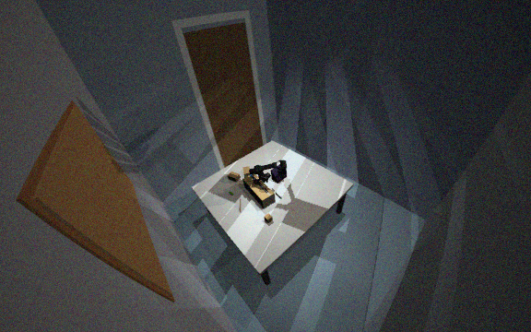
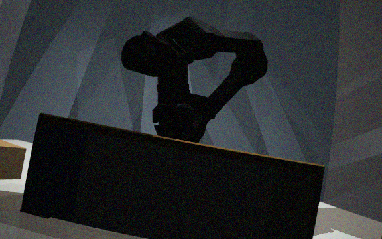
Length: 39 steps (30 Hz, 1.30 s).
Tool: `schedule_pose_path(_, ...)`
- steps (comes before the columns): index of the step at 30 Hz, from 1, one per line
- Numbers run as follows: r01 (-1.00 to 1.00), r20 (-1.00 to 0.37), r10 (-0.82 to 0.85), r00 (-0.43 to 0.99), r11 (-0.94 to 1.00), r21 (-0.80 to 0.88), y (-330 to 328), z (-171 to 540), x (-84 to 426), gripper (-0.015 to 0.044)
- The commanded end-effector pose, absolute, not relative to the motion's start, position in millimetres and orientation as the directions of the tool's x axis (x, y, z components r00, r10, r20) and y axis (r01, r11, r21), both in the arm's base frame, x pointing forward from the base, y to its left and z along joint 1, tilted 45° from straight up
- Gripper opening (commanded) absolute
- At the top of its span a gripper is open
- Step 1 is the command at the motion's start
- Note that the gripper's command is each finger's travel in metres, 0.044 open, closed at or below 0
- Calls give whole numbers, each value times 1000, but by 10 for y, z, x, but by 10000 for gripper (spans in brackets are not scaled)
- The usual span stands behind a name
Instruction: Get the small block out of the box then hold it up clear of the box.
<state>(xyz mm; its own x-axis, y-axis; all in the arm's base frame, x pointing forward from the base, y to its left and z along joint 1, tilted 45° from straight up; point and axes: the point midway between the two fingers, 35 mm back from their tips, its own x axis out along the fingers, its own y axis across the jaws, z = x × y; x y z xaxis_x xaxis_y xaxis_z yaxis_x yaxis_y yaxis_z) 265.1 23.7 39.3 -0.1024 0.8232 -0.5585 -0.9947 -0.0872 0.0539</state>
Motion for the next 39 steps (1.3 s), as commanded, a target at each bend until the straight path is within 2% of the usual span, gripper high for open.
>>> schedule_pose_path(1,-995,-557,825,-98,-82,54,291,459,2648,400)
schedule_pose_path(39,-995,-554,826,-99,-82,54,747,906,2639,400)
